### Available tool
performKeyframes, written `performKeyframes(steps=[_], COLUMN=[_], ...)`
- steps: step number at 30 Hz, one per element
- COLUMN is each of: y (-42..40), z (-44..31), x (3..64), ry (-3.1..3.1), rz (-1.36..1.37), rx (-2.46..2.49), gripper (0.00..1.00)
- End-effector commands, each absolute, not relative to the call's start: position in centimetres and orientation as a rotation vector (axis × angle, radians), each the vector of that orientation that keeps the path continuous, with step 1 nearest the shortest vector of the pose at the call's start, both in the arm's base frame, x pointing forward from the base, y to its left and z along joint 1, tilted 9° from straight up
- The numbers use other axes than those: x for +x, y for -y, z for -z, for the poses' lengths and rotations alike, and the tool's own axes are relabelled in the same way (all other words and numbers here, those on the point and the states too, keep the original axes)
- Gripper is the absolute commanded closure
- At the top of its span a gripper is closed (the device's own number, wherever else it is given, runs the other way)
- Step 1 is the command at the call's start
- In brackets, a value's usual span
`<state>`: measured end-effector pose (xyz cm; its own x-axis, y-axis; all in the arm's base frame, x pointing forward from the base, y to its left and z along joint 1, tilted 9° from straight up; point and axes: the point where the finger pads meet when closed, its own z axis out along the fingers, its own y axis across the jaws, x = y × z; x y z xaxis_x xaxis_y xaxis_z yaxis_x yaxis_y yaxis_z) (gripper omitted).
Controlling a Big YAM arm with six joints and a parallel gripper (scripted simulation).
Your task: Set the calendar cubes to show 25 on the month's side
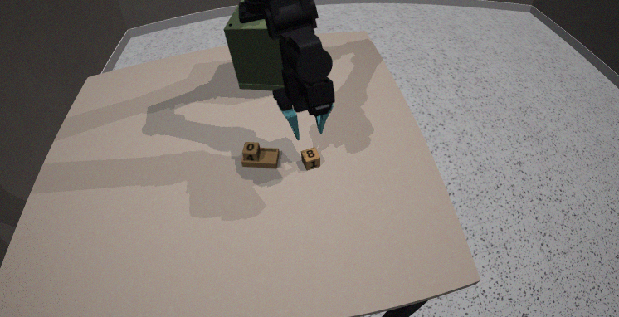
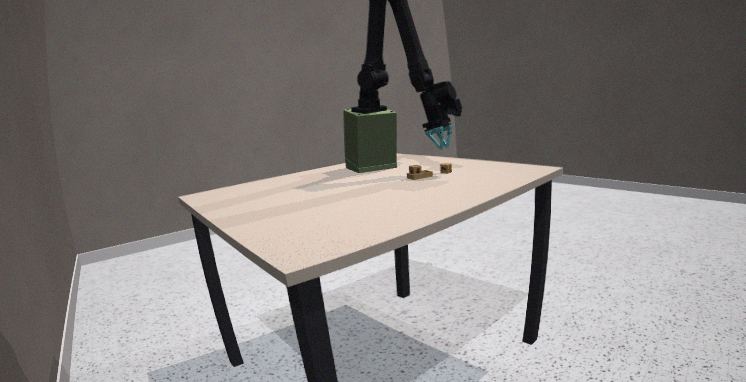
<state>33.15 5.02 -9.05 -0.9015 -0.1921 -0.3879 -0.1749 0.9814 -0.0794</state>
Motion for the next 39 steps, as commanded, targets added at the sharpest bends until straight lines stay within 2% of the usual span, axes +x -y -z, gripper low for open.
performKeyframes(steps=[1, 39], y=[-5.11, -4.65], z=[9.26, 9.72], x=[33.35, 32.78], ry=[-2.695, -2.35], rz=[0.056, 0.013], rx=[-0.279, -0.249], gripper=[0.53, 0.53])
